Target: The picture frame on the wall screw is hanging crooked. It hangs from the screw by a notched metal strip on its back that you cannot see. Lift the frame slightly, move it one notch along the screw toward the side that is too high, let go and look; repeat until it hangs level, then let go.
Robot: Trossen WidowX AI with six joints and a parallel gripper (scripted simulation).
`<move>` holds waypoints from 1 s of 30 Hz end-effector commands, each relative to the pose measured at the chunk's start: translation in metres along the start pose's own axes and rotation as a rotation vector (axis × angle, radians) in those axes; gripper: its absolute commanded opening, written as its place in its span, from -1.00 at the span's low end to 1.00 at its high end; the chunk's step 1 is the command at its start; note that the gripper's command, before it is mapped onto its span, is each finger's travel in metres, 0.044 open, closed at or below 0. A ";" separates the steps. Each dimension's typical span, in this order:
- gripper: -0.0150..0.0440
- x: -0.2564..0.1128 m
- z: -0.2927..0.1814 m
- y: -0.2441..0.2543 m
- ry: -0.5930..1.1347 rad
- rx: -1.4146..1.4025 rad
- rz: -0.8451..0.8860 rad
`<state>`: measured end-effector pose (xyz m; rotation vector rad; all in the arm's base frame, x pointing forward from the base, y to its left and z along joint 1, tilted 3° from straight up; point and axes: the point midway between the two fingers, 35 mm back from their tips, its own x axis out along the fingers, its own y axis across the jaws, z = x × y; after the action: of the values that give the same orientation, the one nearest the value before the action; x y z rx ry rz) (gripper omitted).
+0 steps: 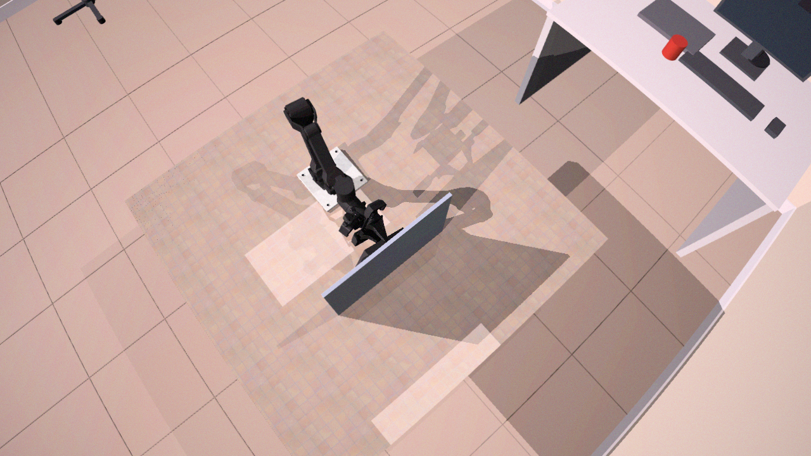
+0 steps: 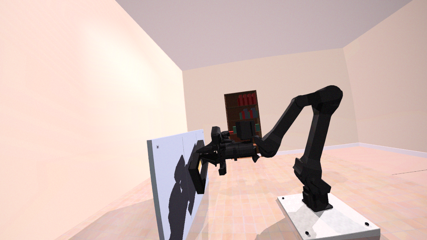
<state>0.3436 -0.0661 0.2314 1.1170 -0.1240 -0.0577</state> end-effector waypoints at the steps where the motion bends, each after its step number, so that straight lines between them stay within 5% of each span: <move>1: -0.49 0.000 0.002 0.002 -0.008 -0.003 0.009; 30: -0.49 0.000 0.002 -0.001 -0.008 -0.004 0.009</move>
<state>0.3437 -0.0677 0.2291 1.1167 -0.1267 -0.0619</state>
